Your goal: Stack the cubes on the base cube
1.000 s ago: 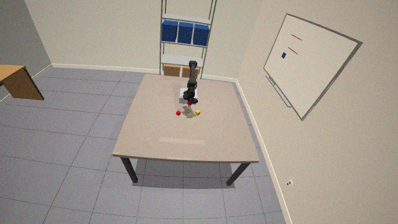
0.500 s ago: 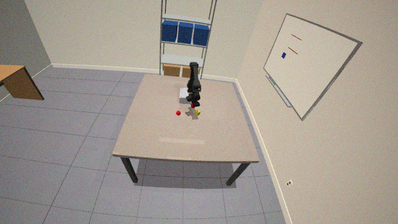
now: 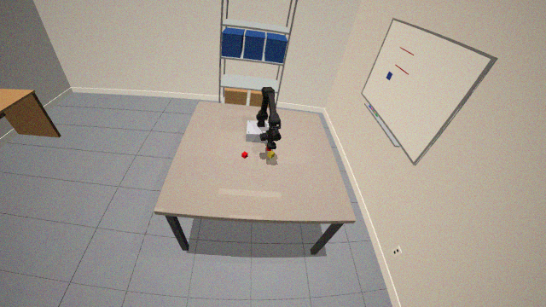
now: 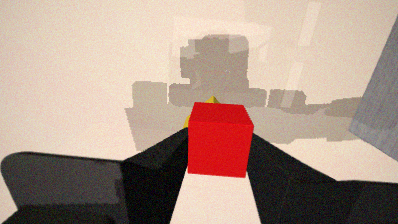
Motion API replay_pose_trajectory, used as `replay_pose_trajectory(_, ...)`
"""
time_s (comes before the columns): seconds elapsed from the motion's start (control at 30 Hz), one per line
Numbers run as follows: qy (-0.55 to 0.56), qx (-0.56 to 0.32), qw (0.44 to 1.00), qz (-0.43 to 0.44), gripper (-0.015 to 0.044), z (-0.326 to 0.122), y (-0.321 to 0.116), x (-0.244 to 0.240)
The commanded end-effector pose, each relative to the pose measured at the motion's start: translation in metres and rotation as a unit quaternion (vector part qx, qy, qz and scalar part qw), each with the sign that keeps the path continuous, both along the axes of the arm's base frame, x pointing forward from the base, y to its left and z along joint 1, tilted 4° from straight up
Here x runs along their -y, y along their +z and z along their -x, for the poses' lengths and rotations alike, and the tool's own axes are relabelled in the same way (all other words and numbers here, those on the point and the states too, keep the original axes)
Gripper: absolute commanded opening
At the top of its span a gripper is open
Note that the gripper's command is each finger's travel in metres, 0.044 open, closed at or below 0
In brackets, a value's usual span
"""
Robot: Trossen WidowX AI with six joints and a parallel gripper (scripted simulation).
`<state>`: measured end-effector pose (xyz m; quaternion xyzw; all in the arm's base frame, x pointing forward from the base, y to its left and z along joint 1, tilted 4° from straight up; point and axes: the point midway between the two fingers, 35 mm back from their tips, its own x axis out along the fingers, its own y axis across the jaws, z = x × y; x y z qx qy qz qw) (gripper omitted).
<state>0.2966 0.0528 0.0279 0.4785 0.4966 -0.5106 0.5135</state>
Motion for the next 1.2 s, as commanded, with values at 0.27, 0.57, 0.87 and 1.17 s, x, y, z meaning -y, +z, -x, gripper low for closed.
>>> replay_pose_trajectory(0.27,-0.008,0.004,1.000,-0.003,0.0105,-0.002,0.000,-0.003)
replay_pose_trajectory(0.57,-0.010,0.004,1.000,-0.003,0.0105,-0.002,-0.019,-0.002)
replay_pose_trajectory(0.87,-0.011,0.004,1.000,-0.003,0.0105,-0.002,-0.026,-0.002)
replay_pose_trajectory(1.17,-0.008,0.003,1.000,-0.003,0.0105,-0.002,-0.027,-0.002)
